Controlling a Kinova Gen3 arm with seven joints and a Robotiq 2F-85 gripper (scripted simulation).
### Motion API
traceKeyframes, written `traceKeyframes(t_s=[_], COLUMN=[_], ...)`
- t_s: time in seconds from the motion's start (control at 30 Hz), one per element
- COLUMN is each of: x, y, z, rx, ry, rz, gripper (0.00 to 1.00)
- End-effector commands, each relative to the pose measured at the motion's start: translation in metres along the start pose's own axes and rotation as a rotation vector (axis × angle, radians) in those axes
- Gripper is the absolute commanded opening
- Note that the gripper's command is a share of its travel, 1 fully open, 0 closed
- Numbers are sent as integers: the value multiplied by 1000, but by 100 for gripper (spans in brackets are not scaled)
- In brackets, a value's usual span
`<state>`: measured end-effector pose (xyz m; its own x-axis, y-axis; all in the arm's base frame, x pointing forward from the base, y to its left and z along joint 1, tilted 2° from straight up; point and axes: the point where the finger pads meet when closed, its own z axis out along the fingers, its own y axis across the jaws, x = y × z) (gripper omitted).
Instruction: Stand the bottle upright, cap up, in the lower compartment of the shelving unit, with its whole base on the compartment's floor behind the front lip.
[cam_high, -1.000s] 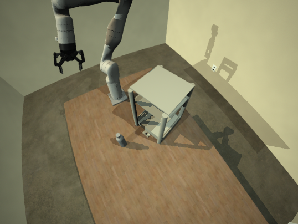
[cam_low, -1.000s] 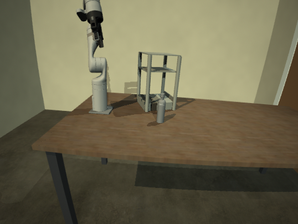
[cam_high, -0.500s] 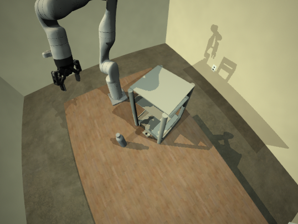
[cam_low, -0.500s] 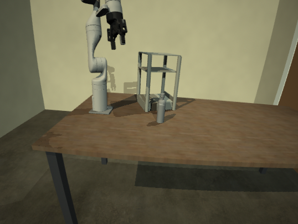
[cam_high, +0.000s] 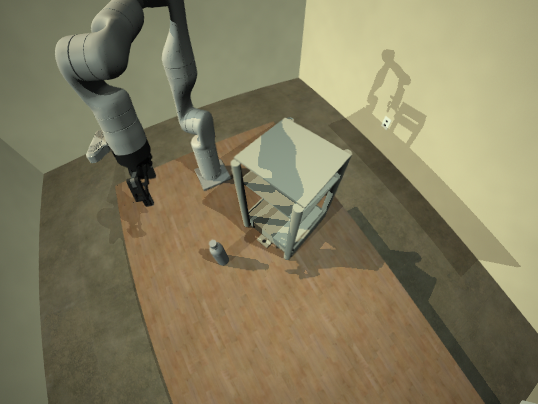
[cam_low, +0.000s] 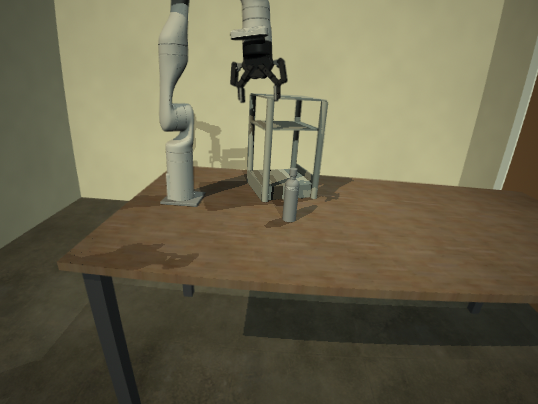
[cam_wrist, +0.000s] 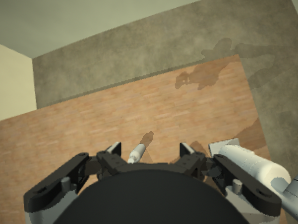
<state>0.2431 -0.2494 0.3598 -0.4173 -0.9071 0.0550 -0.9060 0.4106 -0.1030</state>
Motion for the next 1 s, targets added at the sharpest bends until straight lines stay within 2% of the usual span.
traceKeyframes(t_s=[0.0, 0.03, 0.1, 0.13, 0.2, 0.3, 0.5, 0.97], x=[-15, -27, -27, -40, -43, -66, -92, -98], y=[-23, -34, -34, -43, -44, -60, -76, -77], z=[17, 24, 24, 31, 31, 43, 56, 58], rx=[-34, -43, -43, -54, -52, -63, -73, -74], ry=[-24, -35, -35, -50, -58, -79, -103, -106], rz=[-116, -192, -192, -262, -261, -384, -514, -544], gripper=[100, 100, 100, 100, 100, 100, 100, 100])
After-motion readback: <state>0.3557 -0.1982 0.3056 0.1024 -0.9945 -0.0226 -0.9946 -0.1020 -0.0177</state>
